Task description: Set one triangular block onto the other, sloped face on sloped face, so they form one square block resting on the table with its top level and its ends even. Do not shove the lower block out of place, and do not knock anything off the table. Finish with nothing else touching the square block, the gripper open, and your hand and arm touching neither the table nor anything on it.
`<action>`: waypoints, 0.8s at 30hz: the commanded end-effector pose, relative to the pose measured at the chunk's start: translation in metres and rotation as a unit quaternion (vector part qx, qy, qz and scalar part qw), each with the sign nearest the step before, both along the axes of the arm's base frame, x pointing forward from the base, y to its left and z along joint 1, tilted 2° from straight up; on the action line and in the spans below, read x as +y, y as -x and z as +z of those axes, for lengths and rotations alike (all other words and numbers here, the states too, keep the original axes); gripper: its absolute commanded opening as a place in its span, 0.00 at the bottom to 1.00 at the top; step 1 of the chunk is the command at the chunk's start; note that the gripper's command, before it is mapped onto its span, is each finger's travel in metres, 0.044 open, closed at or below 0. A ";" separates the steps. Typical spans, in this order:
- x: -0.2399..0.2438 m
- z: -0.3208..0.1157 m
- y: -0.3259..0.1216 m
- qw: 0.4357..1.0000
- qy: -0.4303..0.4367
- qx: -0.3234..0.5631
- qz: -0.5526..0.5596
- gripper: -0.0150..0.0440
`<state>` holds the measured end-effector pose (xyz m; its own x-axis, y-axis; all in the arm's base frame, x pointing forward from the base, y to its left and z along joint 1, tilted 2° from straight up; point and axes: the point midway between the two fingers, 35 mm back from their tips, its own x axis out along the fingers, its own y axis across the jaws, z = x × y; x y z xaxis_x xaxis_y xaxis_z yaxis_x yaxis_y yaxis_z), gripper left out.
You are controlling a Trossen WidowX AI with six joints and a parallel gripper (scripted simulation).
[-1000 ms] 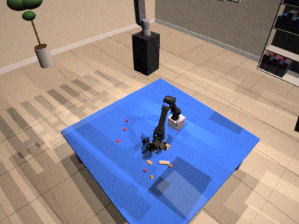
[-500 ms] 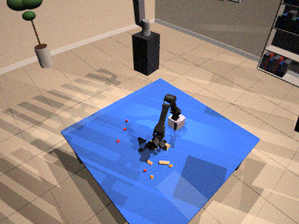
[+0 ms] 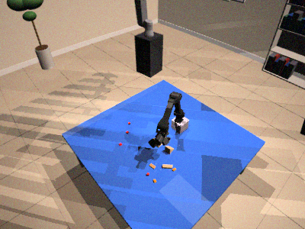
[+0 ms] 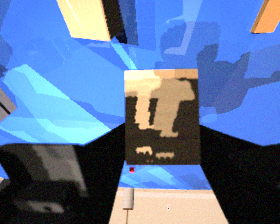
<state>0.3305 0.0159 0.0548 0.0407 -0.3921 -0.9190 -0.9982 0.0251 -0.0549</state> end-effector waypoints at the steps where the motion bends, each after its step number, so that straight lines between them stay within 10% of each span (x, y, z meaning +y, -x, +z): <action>1: 0.000 0.006 0.001 1.000 -0.001 -0.001 -0.002 0.25; 24: -0.006 -0.001 0.004 0.939 -0.121 -0.160 -0.280 0.25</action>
